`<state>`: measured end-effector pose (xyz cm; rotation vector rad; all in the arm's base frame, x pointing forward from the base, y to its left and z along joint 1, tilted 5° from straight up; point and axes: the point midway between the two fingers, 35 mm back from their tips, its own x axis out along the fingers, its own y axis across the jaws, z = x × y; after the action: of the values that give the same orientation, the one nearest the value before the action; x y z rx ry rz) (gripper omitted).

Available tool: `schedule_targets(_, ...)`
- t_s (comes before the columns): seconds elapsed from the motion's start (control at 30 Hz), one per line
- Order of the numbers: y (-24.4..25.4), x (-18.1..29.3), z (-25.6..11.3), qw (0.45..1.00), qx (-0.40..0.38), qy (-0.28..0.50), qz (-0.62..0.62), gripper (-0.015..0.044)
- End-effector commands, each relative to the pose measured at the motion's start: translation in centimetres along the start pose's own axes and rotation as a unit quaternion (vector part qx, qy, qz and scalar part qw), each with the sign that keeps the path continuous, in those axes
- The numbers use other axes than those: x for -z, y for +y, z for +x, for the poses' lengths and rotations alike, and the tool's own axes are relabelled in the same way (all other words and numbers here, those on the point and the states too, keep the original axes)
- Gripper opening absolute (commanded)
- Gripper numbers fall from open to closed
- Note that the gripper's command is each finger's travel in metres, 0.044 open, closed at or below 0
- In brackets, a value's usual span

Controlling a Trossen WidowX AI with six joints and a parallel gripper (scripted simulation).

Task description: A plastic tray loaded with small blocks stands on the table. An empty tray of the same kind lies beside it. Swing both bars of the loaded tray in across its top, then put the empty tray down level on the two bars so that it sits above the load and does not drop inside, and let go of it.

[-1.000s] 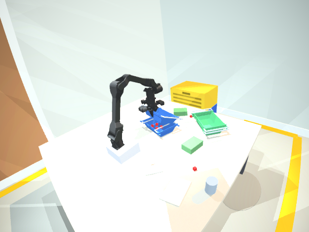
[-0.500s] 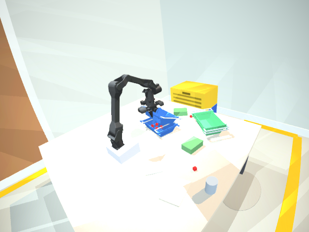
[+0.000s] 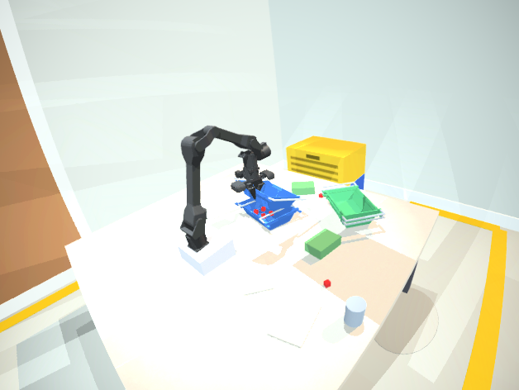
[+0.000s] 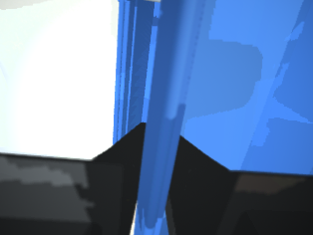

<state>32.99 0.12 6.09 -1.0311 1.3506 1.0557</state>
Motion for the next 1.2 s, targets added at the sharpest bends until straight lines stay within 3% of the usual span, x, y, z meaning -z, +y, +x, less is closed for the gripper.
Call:
schedule_targets(0.0, 0.46, -0.01, 0.39, 1.0, -0.008, -0.001, 0.002, 0.0)
schedule_targets(1.17, 0.81, -0.02, 0.96, 1.0, -0.008, -0.001, 0.002, 0.0)
